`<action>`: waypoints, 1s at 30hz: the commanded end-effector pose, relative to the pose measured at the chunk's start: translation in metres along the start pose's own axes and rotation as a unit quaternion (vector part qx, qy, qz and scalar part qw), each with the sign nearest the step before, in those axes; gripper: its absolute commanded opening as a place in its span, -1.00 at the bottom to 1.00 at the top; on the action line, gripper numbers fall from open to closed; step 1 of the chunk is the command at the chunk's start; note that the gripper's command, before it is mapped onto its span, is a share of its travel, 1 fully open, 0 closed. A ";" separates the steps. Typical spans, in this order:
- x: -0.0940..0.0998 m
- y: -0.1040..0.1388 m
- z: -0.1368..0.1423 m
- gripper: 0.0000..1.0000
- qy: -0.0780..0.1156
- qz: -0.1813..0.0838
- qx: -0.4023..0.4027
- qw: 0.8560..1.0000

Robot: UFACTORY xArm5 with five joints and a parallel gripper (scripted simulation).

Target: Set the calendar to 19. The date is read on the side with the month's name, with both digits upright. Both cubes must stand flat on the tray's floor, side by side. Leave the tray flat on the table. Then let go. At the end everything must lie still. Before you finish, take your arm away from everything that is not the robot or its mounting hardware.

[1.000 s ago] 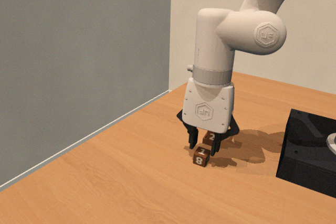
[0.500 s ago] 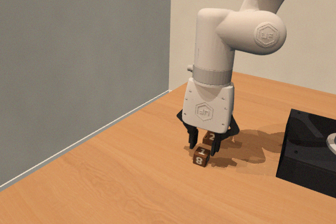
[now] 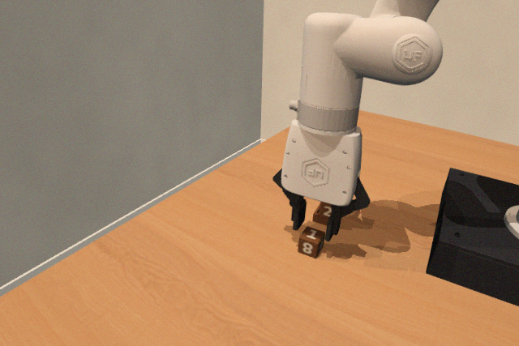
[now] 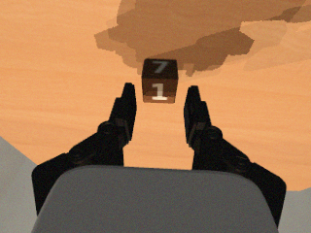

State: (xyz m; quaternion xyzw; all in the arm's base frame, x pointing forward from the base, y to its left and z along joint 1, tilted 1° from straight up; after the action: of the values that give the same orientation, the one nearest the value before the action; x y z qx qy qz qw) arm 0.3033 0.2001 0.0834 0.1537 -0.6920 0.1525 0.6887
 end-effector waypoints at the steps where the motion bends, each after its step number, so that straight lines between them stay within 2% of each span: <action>1: 0.001 0.000 -0.001 -0.01 -0.002 0.000 0.000 1.000; 22: 0.001 0.000 -0.001 -0.01 -0.002 0.000 0.000 1.000; 30: -0.005 0.000 -0.001 -0.01 -0.002 0.000 0.000 1.000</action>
State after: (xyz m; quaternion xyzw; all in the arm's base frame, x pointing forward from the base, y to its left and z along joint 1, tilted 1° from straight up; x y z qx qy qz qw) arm 0.3034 0.2000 0.0799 0.1537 -0.6921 0.1524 0.6886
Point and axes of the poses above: the point where the finger pads meet when closed, its own x axis back along the fingers, its own z axis across the jaws, y = z × x, the point moved 9 cm from there along x, back along the fingers, and after that the axes turned 12 degrees about x, right-handed, at the moved point
